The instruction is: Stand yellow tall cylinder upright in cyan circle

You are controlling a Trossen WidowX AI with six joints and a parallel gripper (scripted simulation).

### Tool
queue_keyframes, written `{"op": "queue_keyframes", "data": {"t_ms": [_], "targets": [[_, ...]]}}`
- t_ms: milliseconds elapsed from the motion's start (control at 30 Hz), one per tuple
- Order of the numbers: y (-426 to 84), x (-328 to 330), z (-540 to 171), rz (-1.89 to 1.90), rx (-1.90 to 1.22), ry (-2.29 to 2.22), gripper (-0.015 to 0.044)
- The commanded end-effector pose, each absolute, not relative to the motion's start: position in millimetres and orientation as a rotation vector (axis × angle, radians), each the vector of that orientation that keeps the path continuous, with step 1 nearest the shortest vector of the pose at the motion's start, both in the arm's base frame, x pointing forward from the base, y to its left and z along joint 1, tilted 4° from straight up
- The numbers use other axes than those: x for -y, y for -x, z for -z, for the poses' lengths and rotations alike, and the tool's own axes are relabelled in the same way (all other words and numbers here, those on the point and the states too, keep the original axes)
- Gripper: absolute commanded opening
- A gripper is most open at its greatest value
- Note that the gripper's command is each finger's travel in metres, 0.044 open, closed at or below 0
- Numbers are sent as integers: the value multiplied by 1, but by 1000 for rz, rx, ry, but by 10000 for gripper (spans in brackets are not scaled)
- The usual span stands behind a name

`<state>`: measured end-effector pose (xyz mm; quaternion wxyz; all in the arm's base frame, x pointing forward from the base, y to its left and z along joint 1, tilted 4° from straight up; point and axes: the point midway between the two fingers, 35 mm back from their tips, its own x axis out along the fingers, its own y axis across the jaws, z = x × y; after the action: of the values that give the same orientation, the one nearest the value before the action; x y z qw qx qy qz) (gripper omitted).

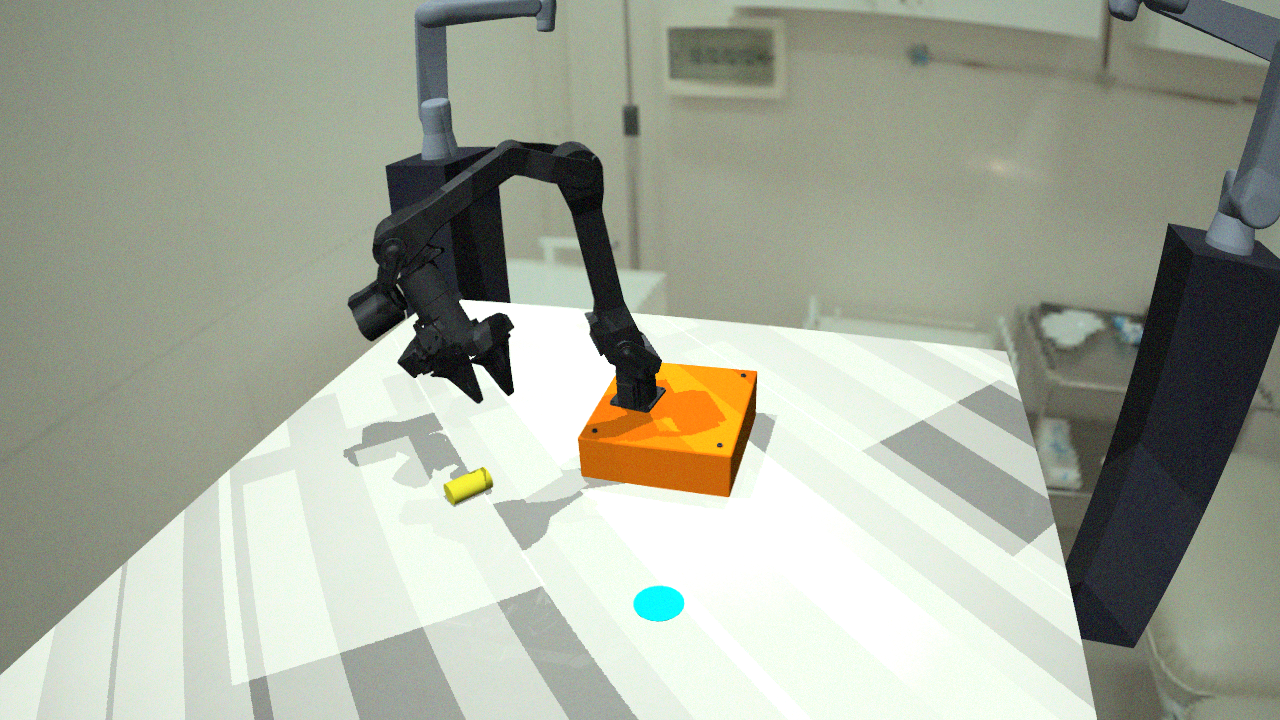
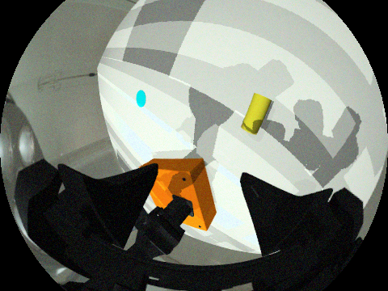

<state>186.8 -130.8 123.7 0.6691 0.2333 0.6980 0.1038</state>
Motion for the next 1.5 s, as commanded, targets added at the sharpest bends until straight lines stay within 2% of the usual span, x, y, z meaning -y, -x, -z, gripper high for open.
{"op": "queue_keyframes", "data": {"t_ms": [0,100,233,467,700,900,1167,1467], "targets": [[-188,132,-123,-220,-1576,-519,374],[-207,147,-111,-2,-1580,-420,309],[-244,168,-109,314,-1466,-322,309],[-247,169,-107,329,-1457,-319,309],[-256,172,-9,328,-1457,-319,309],[-255,171,1,328,-1457,-319,309],[-255,171,1,328,-1457,-319,105],[-256,172,-12,328,-1457,-319,105]]}}
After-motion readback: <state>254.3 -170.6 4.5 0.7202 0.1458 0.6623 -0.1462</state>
